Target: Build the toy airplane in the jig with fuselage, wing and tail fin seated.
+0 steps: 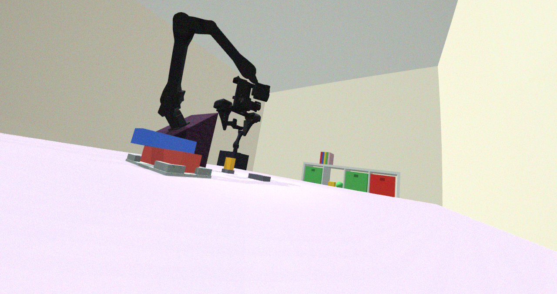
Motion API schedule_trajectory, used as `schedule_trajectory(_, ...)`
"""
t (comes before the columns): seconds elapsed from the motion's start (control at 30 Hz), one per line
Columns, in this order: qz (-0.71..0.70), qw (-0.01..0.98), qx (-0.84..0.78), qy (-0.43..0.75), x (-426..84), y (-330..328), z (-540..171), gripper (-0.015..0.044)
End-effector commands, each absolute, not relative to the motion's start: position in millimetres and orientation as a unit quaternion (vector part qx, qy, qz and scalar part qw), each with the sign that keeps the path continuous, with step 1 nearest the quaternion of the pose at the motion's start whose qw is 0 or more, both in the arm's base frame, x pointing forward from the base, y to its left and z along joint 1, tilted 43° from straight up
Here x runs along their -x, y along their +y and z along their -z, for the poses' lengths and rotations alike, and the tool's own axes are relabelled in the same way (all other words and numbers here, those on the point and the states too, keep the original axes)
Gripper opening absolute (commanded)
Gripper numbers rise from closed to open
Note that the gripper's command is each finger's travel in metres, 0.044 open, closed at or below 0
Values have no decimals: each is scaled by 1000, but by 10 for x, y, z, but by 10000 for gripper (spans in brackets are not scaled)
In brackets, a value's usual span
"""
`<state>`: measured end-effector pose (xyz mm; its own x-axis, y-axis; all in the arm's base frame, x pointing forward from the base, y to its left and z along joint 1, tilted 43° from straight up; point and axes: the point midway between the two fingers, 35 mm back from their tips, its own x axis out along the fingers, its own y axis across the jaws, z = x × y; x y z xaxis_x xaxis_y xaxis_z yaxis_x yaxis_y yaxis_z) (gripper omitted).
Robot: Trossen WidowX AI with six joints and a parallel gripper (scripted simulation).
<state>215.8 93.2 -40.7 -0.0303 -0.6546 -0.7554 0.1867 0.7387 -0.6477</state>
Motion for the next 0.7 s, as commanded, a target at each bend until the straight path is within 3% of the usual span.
schedule_trajectory(0.0, 325, 671, 182, 642, -2016, 1051, 572, 440)
schedule_trajectory(0.67, 326, 671, 182, 641, -1993, 545, 1124, 440)
